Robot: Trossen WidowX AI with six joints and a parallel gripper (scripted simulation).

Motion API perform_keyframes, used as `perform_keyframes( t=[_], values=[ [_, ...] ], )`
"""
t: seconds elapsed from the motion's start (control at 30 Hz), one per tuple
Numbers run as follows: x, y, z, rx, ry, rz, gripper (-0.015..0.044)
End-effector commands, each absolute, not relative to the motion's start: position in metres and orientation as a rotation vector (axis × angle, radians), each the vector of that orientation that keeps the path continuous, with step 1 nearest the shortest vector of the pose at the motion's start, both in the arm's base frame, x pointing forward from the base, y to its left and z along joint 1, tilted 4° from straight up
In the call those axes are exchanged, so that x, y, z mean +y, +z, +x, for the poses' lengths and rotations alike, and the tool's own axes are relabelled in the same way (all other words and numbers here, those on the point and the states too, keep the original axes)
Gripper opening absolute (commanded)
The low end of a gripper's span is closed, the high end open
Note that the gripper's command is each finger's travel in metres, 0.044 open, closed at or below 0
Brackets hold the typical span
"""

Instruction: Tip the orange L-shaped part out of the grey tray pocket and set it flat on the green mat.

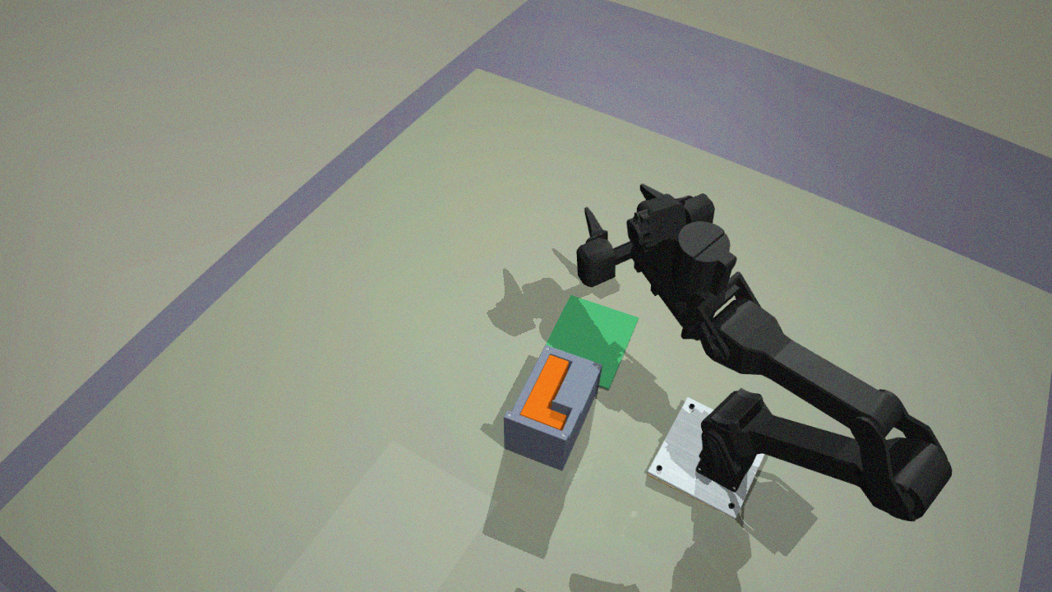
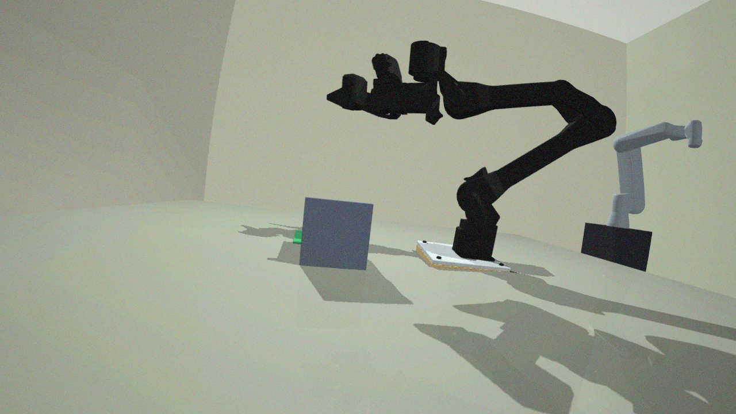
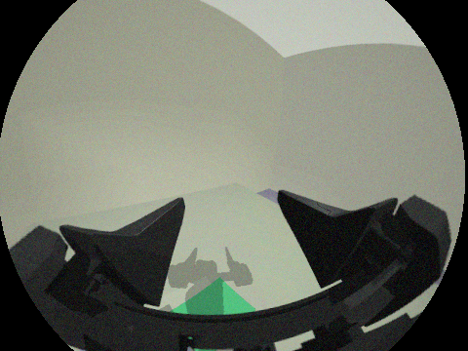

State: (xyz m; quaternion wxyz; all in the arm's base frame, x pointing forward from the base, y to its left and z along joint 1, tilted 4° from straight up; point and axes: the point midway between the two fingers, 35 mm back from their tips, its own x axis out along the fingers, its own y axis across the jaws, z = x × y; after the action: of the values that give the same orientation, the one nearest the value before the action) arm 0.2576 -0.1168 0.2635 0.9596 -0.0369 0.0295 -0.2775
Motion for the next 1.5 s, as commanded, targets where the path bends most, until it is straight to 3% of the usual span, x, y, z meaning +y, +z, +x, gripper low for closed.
perform_keyframes(
  t=[0.0,0.27,0.47,0.73,1.07,1.47],
  values=[
    [-0.115,0.263,0.260,0.071,-0.554,-0.073,0.0374],
    [-0.045,0.222,0.308,0.513,-0.239,-0.011,0.0180],
    [0.033,0.185,0.305,0.976,0.012,0.002,0.0180],
    [0.112,0.171,0.252,1.564,0.184,-0.066,0.0180],
    [0.114,0.169,0.250,1.577,0.185,-0.069,0.0180],
    [0.119,0.097,0.249,1.578,0.186,-0.068,0.0180]
  ],
)
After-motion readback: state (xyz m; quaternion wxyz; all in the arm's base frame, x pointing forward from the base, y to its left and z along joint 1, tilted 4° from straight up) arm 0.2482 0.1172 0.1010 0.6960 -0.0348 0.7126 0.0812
